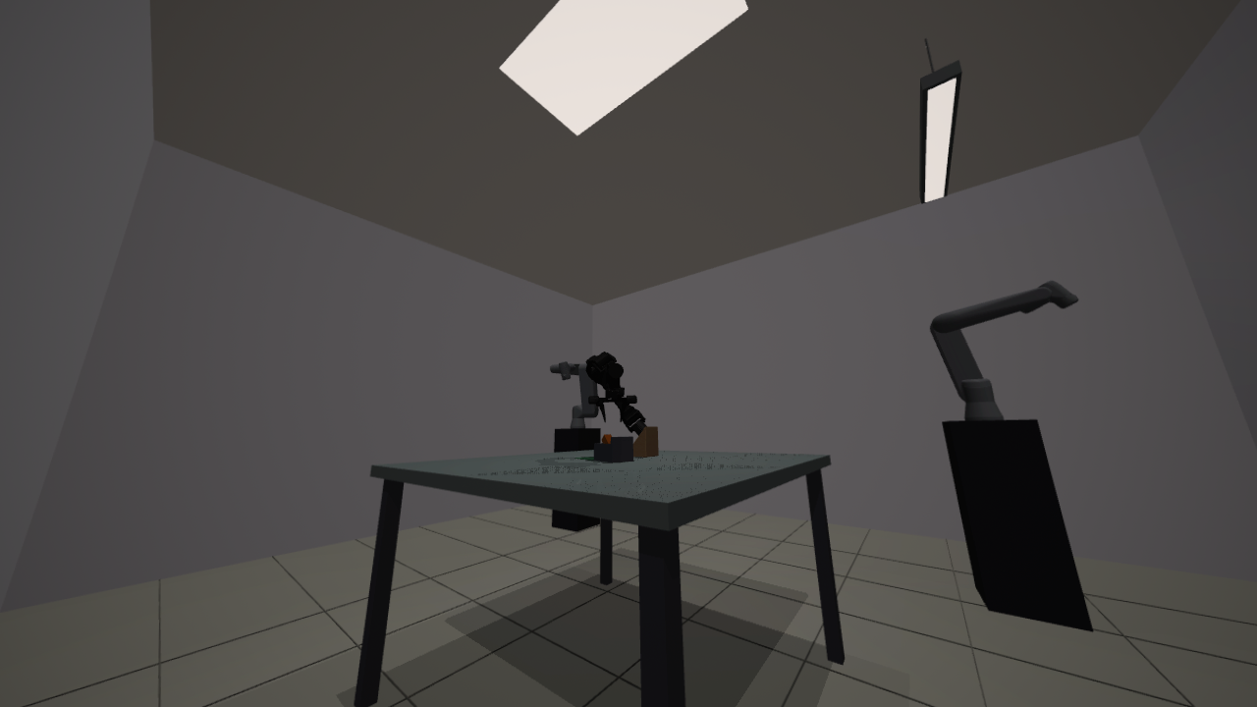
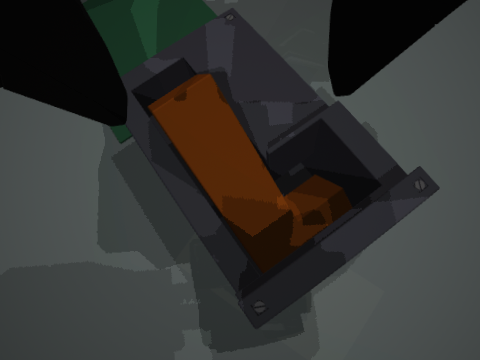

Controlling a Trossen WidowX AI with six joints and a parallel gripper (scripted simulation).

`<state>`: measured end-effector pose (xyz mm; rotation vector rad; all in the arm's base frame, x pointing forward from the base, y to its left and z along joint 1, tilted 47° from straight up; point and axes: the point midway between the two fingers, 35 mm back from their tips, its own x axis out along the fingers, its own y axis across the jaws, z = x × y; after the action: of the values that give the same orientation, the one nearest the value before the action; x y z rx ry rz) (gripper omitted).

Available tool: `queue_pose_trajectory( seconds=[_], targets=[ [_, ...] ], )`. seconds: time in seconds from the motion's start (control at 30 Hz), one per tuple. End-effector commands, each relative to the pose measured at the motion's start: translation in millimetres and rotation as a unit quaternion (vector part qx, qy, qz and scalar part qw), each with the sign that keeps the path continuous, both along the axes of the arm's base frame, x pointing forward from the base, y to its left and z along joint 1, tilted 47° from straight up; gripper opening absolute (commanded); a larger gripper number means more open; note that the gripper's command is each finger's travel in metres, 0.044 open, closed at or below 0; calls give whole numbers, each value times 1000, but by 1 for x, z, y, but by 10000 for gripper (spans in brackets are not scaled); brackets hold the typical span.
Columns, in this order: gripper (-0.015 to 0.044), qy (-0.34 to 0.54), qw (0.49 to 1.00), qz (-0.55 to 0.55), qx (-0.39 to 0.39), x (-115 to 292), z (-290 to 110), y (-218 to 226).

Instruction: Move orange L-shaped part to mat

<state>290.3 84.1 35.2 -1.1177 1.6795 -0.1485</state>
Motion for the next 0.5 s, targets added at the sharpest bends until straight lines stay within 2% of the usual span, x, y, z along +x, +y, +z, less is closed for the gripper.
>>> queue_pose_trajectory(
  seconds=[0.0,0.47],
  targets=[
    [280,188,966,178,-4,-9,21,-19],
    [280,188,966,178,-4,-9,11,-29]
  ],
)
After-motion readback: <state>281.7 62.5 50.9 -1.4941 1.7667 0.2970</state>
